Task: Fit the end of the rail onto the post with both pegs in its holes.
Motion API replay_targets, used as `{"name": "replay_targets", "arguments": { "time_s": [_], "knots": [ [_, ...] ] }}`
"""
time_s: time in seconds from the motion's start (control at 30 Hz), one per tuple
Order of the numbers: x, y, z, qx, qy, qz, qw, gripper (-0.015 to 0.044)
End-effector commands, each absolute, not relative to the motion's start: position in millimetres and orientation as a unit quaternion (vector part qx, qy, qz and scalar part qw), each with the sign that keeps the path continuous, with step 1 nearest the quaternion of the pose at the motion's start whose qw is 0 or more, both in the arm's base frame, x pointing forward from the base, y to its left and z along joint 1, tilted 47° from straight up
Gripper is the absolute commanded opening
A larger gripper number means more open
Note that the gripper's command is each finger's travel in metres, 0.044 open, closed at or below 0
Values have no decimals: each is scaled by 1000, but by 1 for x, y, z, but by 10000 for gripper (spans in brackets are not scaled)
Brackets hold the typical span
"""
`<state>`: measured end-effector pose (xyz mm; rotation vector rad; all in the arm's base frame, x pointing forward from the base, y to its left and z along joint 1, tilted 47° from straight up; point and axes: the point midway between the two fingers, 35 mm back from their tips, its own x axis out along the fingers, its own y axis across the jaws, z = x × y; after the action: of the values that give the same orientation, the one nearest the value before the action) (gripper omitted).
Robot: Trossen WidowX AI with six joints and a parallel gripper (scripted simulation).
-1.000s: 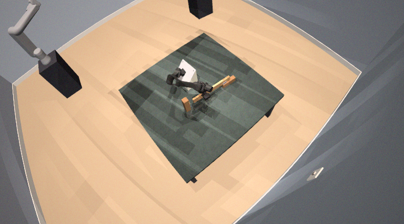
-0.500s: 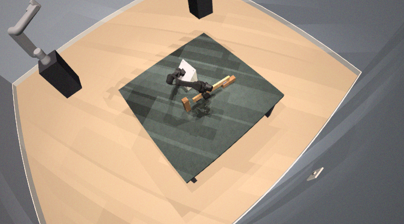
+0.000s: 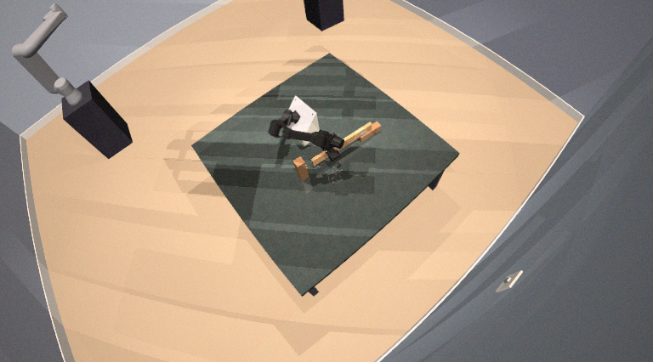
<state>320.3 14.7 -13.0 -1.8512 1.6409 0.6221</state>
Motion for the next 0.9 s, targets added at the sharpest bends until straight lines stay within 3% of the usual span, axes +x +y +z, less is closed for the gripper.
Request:
{"name": "replay_targets", "arguments": {
  "time_s": [0.0, 0.87],
  "knots": [
    [320, 16, -13, -695, 615, 234, 291, 0],
    [320, 16, -13, -695, 615, 234, 291, 0]
  ]
}}
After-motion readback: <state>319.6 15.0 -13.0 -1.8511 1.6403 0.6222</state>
